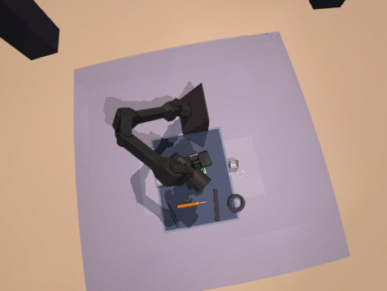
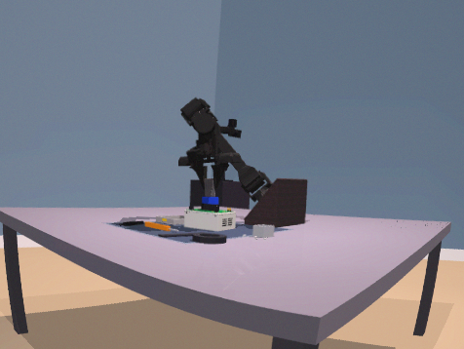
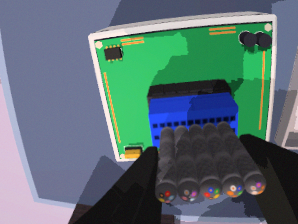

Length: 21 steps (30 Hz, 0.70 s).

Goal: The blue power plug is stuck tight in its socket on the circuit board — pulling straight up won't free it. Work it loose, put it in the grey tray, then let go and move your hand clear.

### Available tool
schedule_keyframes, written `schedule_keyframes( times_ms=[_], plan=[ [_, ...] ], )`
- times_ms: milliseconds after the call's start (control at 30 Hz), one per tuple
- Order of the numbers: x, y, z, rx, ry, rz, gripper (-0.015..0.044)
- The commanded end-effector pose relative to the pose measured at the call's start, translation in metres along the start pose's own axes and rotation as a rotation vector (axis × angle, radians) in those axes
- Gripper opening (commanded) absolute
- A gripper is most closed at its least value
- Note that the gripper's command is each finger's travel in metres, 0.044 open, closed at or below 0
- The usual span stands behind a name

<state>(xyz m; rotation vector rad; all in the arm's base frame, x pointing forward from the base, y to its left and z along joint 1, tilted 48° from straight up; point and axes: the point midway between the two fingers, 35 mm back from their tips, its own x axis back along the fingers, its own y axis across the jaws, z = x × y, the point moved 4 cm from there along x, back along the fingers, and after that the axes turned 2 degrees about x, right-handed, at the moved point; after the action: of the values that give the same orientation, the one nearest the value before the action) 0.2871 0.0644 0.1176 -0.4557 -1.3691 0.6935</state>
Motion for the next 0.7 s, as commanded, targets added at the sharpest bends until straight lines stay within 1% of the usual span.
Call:
schedule_keyframes(
  times_ms=[0,300,400,533,667],
  plan=[
    [0.013,-0.006,0.003,-0.001,-0.034,-0.044,0.0],
    [0.012,0.022,0.002,-0.005,-0.027,0.178,0.0],
    [0.012,0.027,0.002,-0.005,-0.025,0.219,0.0],
    [0.013,0.024,0.002,-0.005,-0.026,0.189,0.0],
    [0.015,0.011,0.002,-0.003,-0.03,0.085,0.0]
  ],
)
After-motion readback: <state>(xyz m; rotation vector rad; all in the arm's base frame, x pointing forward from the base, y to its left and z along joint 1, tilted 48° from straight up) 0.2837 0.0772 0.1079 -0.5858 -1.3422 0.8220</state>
